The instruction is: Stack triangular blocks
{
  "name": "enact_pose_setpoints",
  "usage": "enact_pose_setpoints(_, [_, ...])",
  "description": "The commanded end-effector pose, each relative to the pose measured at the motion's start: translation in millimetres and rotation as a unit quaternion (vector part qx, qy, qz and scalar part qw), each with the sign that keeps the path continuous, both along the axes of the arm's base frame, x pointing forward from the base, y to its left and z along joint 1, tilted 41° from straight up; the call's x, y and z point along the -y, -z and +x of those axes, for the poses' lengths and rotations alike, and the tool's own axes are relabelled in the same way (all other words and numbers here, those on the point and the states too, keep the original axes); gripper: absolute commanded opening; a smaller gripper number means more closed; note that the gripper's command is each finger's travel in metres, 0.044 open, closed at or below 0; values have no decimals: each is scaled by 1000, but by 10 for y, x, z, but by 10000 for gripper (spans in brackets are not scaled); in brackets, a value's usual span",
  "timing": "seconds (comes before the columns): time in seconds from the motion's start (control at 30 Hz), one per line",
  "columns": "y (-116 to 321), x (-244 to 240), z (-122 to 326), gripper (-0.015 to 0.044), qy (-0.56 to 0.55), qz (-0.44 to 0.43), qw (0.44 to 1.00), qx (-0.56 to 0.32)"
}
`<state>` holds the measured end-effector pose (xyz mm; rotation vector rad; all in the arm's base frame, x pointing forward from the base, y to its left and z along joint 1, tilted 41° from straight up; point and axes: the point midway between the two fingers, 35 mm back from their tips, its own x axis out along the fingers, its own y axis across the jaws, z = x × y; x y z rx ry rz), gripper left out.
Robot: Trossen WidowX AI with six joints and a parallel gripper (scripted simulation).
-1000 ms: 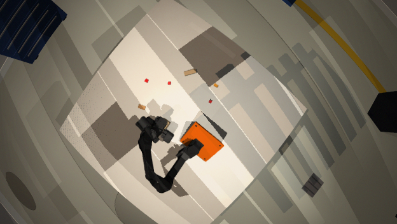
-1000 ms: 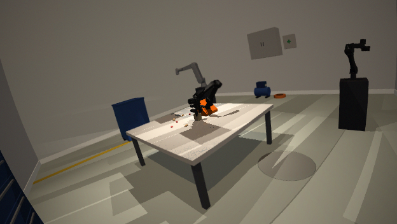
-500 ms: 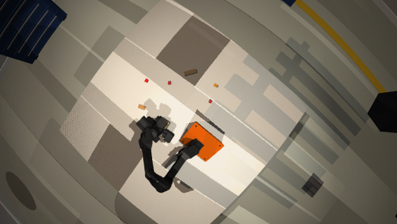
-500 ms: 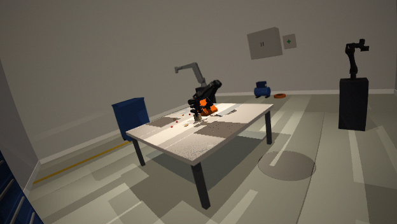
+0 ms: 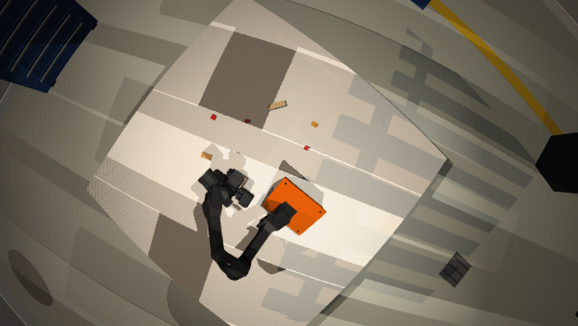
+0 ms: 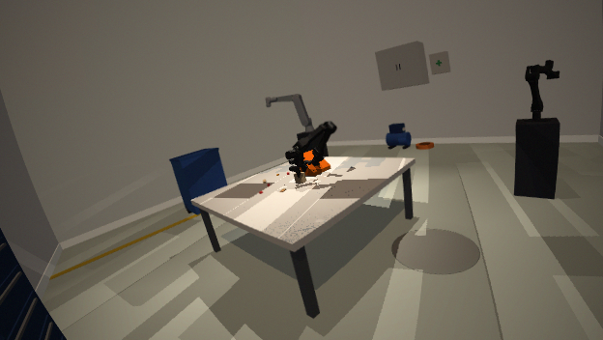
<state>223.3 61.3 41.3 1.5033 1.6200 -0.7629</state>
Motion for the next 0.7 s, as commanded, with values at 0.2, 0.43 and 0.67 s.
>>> enact_pose_setpoints(0.2, [7,-3,0,0,0,0,1000,0])
enact_pose_setpoints(0.43, [5,-6,4,0,3,2,1000,-1])
enact_pose_setpoints(0.67, [8,-3,-1,184,0,0,1000,-1])
